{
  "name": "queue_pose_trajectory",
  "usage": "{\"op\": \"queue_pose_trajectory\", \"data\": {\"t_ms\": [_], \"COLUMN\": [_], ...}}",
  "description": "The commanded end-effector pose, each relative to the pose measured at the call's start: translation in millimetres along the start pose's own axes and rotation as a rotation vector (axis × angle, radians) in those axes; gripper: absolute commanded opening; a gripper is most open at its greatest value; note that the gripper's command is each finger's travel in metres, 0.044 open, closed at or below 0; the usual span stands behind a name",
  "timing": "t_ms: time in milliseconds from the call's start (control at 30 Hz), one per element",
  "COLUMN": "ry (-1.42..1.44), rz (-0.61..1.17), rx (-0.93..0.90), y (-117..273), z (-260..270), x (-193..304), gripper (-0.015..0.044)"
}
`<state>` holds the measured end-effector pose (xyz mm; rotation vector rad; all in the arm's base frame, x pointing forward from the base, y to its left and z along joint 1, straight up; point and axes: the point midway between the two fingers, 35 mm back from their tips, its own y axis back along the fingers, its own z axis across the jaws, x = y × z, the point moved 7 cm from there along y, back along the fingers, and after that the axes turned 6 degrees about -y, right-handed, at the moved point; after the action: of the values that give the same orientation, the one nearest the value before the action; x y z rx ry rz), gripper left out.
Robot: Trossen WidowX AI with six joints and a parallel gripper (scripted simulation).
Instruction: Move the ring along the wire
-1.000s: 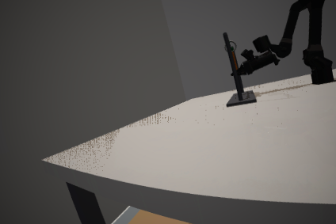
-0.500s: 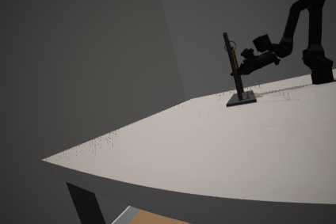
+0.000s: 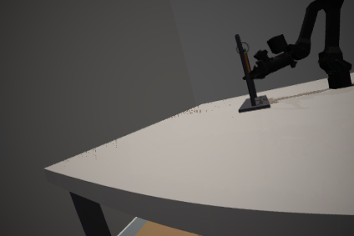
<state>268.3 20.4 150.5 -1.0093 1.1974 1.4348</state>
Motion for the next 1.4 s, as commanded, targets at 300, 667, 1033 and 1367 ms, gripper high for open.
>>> {"op": "queue_pose_trajectory", "data": {"t_ms": [300, 667, 1033, 1367], "ry": [0.009, 0.039, 0.056, 0.06], "rz": [-0.005, -0.003, -0.001, 0.001], "rx": [0.036, 0.043, 0.039, 0.036], "y": [-1, -2, -2, -3], "z": [13, 21, 30, 39], "x": [0, 1, 2, 3], "gripper": [-0.015, -0.015, -0.015, -0.015]}}
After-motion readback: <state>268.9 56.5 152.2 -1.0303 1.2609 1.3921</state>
